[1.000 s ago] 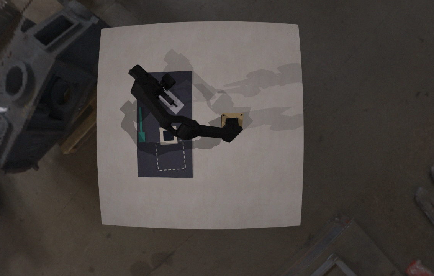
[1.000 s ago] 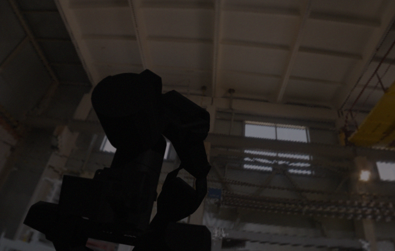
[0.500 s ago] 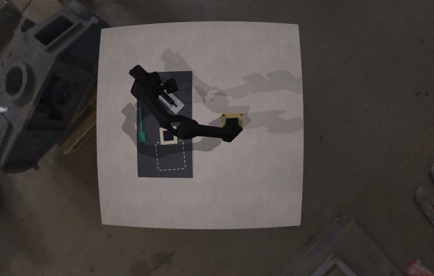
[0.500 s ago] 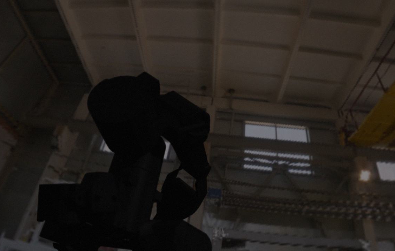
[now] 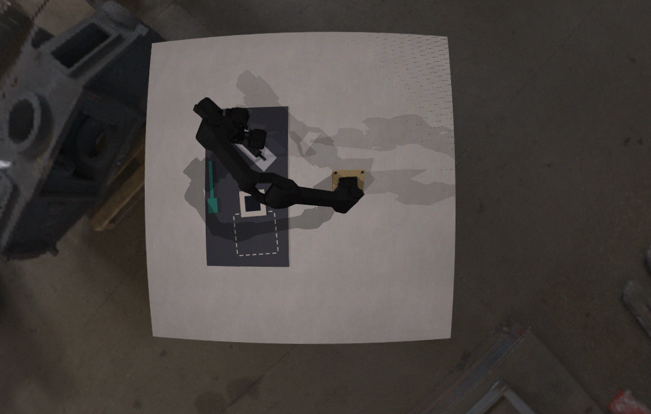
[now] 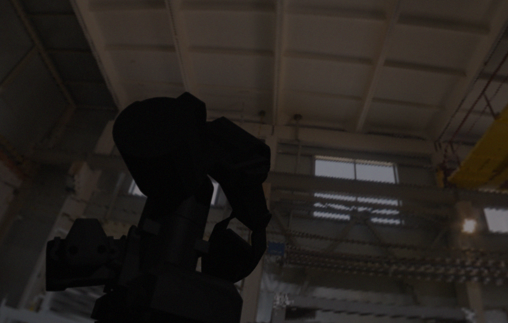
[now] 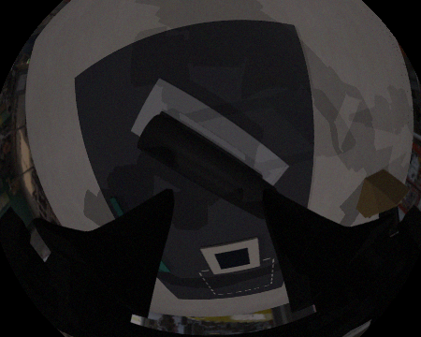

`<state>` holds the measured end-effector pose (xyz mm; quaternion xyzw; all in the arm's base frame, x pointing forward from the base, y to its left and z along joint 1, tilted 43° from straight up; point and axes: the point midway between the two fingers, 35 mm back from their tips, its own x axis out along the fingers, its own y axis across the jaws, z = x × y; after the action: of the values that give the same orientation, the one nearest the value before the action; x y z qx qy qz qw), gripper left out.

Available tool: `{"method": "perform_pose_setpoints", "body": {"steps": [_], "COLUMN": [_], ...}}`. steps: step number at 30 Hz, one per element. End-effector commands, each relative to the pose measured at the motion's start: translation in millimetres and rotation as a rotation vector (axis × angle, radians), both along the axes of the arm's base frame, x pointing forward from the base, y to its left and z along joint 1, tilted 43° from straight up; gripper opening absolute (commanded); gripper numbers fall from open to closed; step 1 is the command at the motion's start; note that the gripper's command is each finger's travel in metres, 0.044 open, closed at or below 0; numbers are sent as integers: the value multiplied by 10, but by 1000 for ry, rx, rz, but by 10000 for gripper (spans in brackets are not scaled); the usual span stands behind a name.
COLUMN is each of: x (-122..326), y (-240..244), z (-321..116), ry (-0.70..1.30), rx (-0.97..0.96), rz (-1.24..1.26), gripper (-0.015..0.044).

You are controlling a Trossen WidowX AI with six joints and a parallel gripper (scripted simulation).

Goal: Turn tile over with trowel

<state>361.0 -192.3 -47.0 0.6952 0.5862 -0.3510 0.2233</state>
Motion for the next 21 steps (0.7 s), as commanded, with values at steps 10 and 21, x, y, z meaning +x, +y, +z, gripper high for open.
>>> {"method": "perform_pose_setpoints", "body": {"steps": [10, 21], "x": [2, 7], "y": [5, 2], "z": [-6, -8], "ry": [294, 543], "rx": [27, 52], "rz": [-328, -611], "gripper": [270, 270]}}
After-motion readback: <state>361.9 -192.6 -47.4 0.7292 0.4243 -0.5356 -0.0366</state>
